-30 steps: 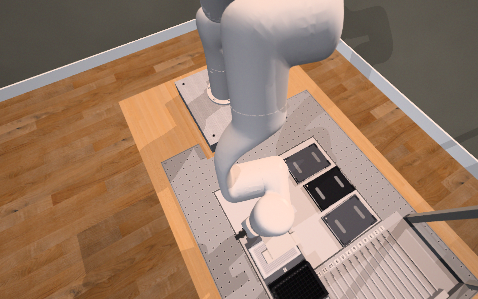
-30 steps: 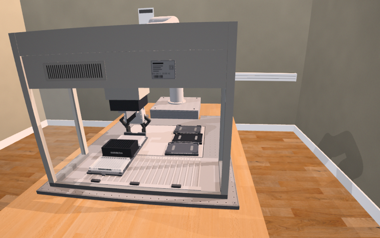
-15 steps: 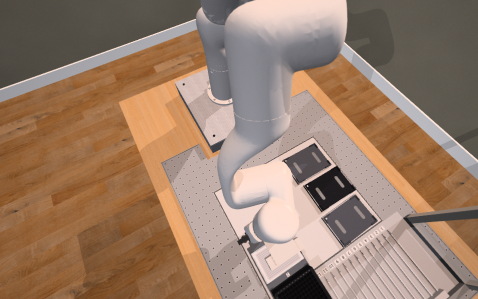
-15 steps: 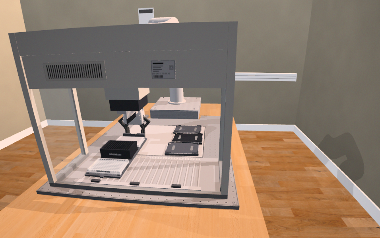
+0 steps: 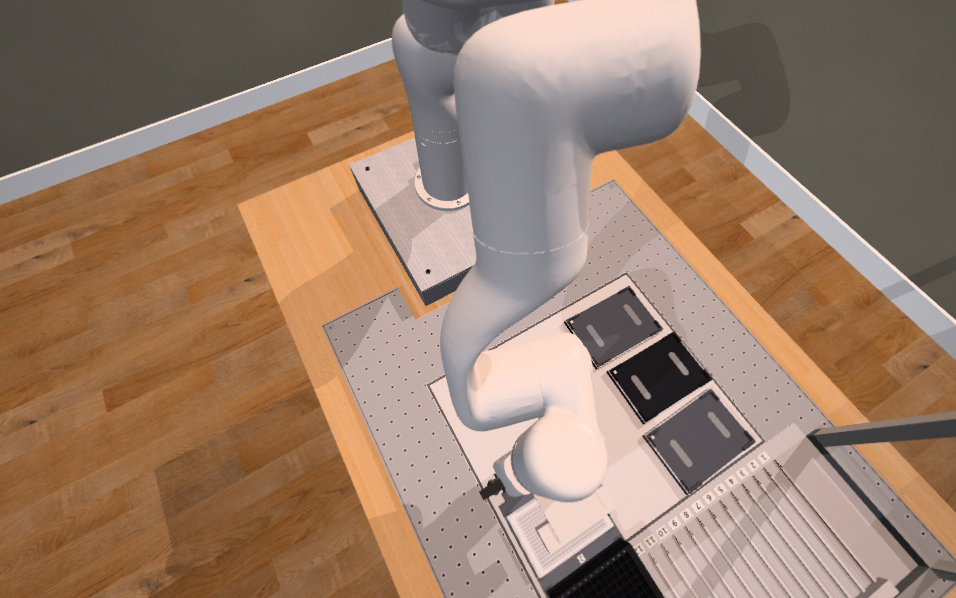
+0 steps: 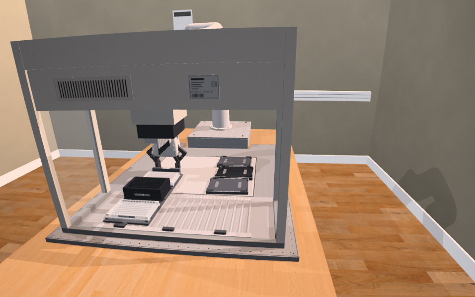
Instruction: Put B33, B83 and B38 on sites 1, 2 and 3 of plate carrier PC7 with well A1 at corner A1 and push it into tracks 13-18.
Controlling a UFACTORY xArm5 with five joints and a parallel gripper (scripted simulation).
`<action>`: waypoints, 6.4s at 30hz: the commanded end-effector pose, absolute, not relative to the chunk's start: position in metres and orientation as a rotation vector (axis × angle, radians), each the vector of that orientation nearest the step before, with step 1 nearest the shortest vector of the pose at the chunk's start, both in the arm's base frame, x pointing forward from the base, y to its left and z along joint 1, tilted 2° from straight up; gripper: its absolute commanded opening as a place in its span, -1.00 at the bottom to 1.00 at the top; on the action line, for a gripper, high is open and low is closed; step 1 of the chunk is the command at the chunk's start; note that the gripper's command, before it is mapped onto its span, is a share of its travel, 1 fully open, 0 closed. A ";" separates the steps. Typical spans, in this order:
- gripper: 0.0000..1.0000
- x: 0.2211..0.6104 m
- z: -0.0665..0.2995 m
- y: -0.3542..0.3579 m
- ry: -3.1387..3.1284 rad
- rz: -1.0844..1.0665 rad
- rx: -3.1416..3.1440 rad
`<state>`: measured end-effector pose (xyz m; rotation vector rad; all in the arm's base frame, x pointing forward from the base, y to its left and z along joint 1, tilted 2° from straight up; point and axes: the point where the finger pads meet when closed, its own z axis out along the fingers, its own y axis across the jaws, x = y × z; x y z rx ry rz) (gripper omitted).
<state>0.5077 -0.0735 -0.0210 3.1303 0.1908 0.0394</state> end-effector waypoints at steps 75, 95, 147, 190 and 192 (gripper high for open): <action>0.62 0.536 -0.019 -0.071 0.192 0.051 3.143; 0.62 0.536 -0.019 -0.071 0.192 0.051 3.143; 0.62 0.535 -0.019 -0.071 0.192 0.051 3.143; 0.62 0.521 -0.012 -0.072 0.192 0.051 3.143; 0.62 0.521 -0.009 -0.072 0.192 0.051 3.143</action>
